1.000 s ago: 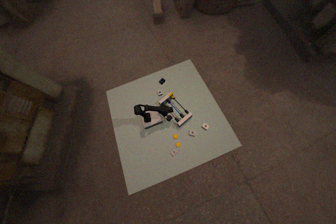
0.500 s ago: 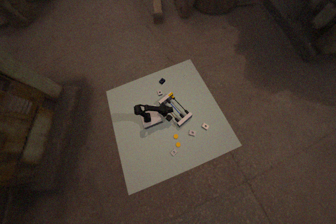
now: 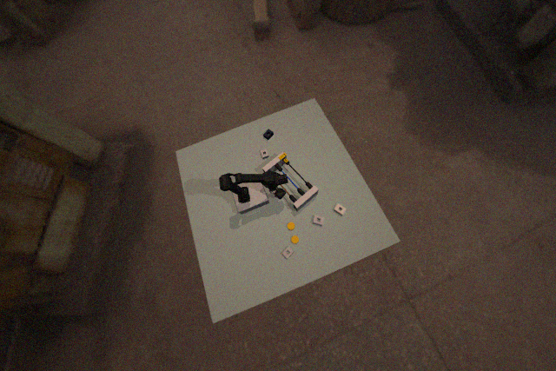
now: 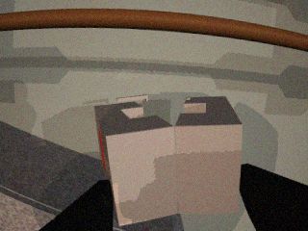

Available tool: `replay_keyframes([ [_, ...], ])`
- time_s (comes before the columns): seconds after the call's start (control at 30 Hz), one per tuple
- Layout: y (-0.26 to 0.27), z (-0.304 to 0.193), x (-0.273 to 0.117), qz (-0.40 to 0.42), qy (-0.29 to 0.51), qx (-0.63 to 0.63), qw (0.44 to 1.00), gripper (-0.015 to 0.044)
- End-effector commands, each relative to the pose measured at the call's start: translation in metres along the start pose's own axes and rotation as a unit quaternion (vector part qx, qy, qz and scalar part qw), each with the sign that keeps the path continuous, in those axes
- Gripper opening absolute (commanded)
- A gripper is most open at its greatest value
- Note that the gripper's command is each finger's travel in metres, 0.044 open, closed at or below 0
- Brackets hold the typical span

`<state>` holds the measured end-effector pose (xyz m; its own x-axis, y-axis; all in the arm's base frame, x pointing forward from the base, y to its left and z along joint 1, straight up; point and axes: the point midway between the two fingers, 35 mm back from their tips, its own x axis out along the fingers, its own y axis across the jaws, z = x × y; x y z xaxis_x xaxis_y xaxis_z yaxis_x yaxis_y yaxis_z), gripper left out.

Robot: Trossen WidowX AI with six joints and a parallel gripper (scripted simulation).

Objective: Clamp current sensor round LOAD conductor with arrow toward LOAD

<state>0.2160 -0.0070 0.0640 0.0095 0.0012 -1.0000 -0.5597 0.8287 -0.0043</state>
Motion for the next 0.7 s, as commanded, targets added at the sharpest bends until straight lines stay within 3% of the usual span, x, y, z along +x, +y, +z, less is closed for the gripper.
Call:
replay_keyframes([
  [0.0,-0.001,0.001,-0.027,-0.005,-0.005,-0.001,1.000,0.0000],
  [0.3,0.005,-0.007,-0.073,-0.004,-0.003,-0.002,1.000,0.0000],
  [0.67,-0.002,0.010,-0.080,-0.004,-0.004,-0.064,0.998,0.0000],
])
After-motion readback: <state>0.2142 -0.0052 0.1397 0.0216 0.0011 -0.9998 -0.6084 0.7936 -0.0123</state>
